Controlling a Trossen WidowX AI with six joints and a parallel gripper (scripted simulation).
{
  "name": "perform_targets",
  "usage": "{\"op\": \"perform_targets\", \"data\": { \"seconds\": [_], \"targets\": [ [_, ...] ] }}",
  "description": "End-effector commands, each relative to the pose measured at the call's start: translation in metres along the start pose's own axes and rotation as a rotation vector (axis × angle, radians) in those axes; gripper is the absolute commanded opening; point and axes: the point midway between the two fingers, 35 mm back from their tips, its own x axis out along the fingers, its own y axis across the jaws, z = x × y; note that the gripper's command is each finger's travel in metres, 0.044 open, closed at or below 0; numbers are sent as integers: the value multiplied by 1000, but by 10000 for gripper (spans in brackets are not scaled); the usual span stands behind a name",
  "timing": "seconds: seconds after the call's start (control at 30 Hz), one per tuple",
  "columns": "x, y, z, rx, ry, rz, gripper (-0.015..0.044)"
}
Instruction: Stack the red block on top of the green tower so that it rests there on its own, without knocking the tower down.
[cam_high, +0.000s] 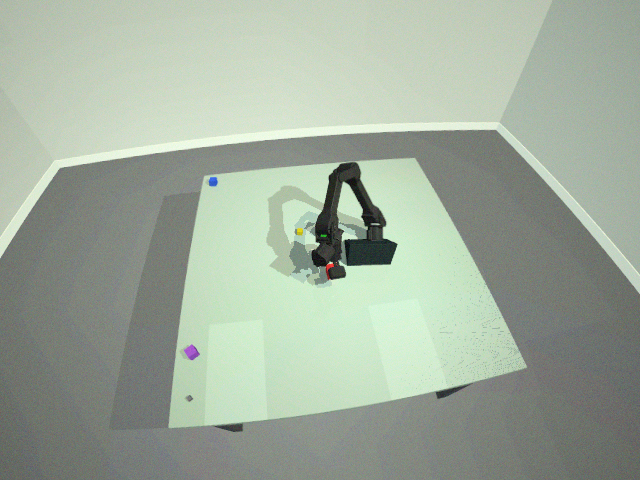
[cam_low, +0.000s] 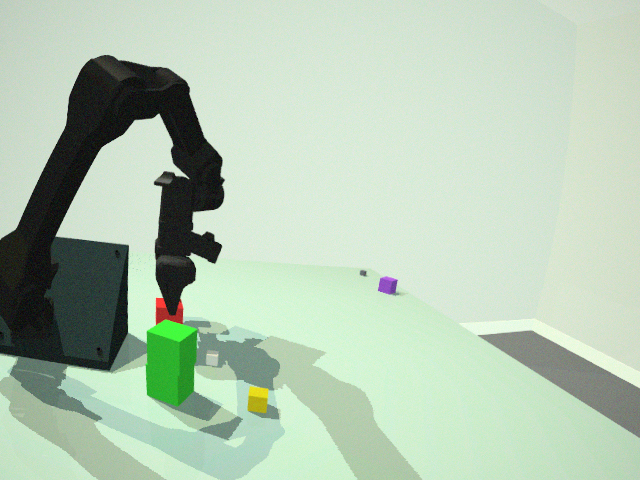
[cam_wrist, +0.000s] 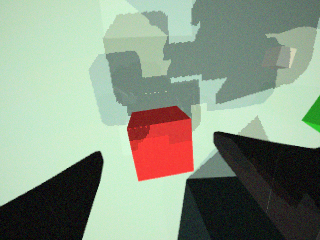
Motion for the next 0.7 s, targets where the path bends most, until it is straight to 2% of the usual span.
{"op": "perform_targets", "data": {
  "seconds": [0.0,0.67],
  "targets": [
    [9,-1,-2,-7,2,-7,440],
    [37,-2,-3,-7,2,-9,440]
  ]
}}
